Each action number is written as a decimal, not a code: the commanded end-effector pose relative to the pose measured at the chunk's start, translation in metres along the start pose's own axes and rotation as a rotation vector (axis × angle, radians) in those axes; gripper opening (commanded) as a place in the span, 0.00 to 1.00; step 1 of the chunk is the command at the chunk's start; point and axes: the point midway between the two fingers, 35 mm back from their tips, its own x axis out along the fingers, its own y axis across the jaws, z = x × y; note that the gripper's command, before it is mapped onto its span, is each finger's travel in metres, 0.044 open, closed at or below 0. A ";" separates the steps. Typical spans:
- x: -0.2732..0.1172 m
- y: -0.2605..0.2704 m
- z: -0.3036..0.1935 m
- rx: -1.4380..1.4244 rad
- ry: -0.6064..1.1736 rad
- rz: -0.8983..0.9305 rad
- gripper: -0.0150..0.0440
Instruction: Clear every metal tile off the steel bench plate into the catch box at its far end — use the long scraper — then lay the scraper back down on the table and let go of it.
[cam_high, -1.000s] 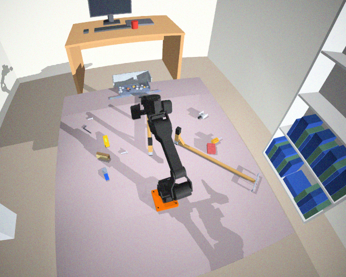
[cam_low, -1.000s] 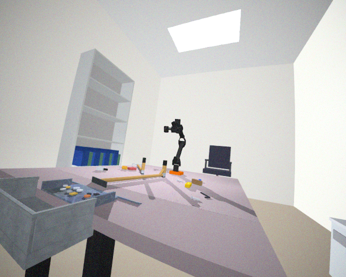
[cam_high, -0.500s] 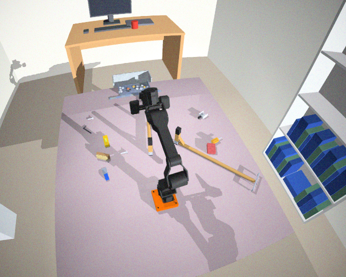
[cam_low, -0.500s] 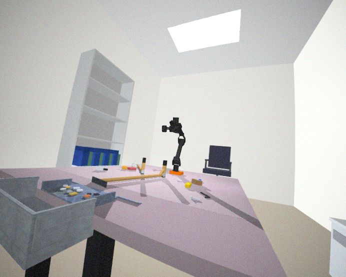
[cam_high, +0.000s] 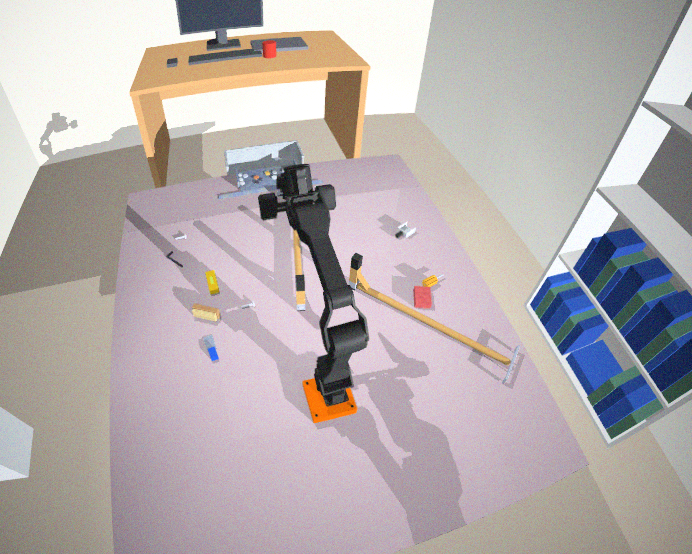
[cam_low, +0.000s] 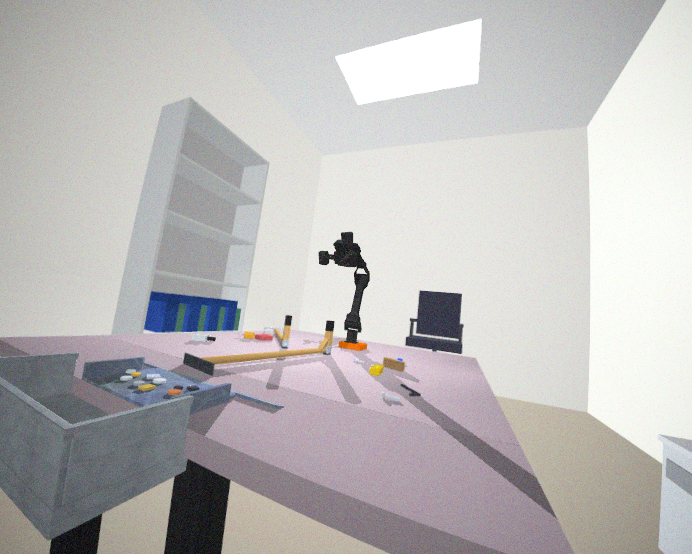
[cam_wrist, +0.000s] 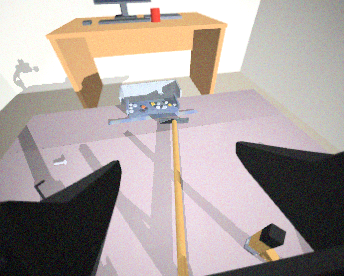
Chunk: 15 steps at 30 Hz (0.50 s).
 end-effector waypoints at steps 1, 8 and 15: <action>0.013 -0.001 -0.002 0.010 0.030 0.001 1.00; 0.033 -0.002 -0.002 0.018 0.073 -0.006 1.00; 0.055 -0.004 -0.004 0.027 0.116 -0.012 1.00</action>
